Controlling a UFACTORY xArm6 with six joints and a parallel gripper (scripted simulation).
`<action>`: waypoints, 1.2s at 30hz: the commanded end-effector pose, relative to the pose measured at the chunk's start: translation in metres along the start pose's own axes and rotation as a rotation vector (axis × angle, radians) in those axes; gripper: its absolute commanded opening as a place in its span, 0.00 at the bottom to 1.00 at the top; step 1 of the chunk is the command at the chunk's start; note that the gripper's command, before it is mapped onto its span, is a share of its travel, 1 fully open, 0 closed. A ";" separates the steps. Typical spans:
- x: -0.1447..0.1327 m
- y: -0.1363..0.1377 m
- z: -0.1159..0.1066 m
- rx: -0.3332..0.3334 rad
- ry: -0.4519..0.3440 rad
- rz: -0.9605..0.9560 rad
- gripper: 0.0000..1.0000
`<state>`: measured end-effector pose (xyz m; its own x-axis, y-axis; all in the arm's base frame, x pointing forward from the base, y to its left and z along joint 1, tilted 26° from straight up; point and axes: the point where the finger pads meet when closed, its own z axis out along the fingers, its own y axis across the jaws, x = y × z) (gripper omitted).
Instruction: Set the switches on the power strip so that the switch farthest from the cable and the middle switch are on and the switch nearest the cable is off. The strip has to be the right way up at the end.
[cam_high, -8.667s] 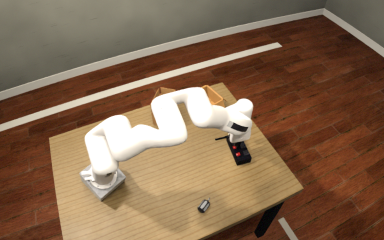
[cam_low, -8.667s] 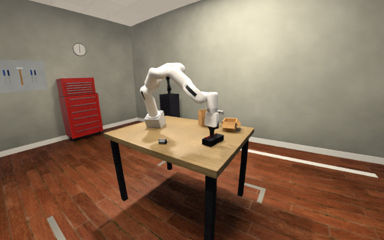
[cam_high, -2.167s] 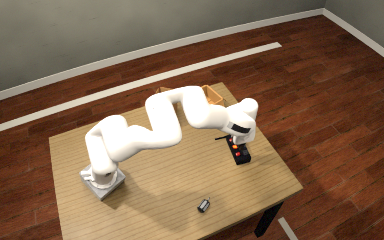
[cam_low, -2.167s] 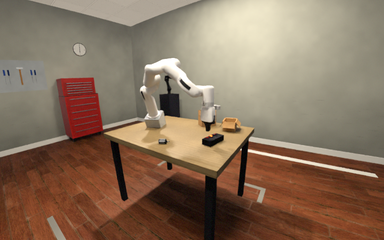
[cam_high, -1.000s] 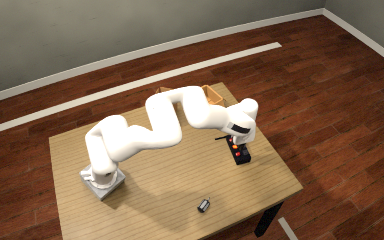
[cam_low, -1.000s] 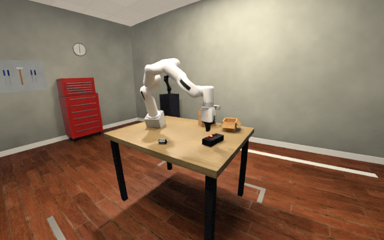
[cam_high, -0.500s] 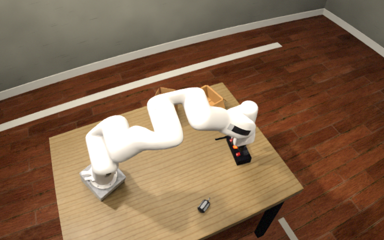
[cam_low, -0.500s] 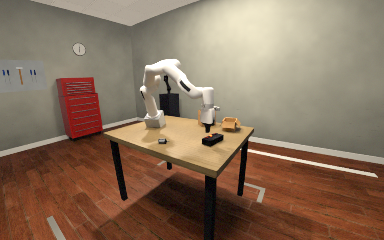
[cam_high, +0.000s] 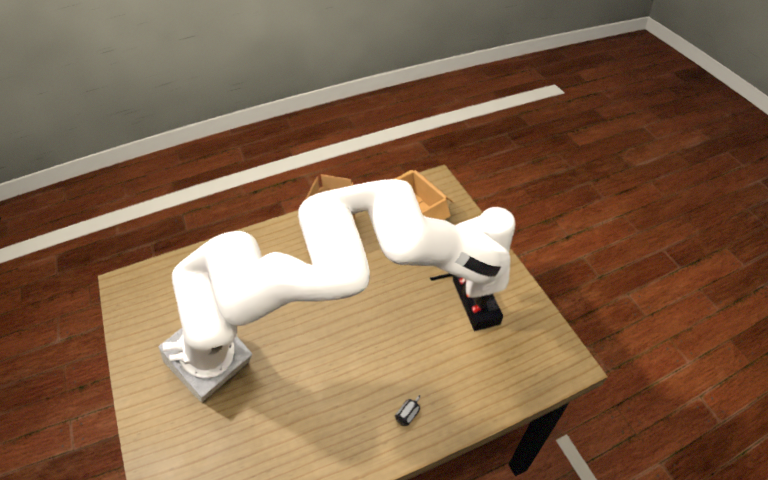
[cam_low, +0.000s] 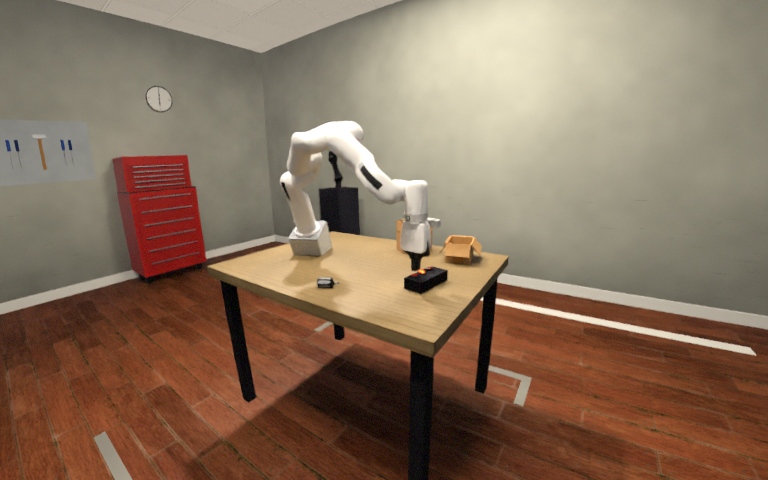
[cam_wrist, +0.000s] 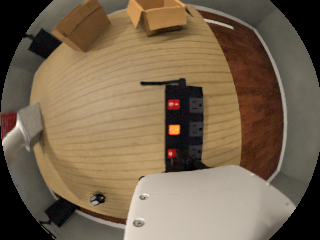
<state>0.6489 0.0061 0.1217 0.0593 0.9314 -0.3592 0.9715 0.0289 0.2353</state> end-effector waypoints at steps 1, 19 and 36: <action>0.000 0.002 0.003 -0.004 0.001 0.001 0.00; 0.000 0.002 0.012 -0.004 0.001 0.001 0.00; 0.000 0.002 0.012 -0.004 0.001 0.001 0.00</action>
<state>0.6523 0.0004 0.1087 0.0592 0.9313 -0.3594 0.9717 0.0287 0.2346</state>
